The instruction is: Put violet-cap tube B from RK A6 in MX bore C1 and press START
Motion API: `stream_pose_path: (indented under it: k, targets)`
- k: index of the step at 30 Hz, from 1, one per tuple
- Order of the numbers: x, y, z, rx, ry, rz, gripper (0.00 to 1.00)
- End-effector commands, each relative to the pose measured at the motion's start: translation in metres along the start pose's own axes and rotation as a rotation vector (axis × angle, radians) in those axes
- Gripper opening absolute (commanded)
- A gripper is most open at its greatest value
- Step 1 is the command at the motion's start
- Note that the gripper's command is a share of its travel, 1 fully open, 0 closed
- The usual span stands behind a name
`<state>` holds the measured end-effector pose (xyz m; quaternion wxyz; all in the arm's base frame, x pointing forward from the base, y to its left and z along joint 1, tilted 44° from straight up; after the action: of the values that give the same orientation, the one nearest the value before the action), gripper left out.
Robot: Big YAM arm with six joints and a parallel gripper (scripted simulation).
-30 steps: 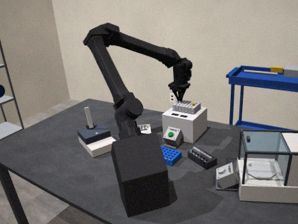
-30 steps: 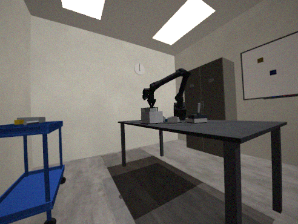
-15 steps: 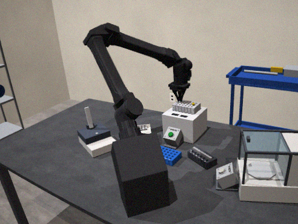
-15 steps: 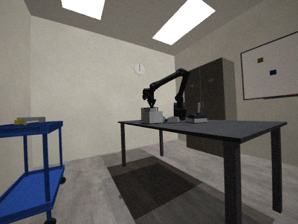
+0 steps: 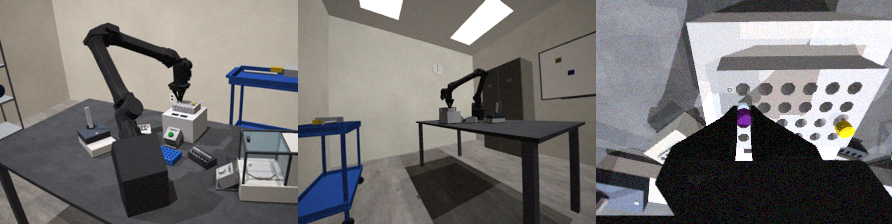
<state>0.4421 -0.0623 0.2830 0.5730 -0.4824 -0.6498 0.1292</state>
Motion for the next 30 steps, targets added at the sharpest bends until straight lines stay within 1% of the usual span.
stream_pose_path:
  k: [1,30]
  targets:
    - [0.0092,0.0067,-0.0002,0.006,-0.013,-0.013,0.09]
    - [0.0113,0.0049,-0.0007,0.002,-0.016,-0.014,0.09]
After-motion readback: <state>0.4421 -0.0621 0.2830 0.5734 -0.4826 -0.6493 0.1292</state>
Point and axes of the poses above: the point where the finger pads meet when closed, its own y axis out along the fingers, its own x axis across the jaws, z = x × y, the point moved 5 cm from there along -y, back along the fingers, and after that the axes turned 11 degrees about y, right-handed, at the moved point
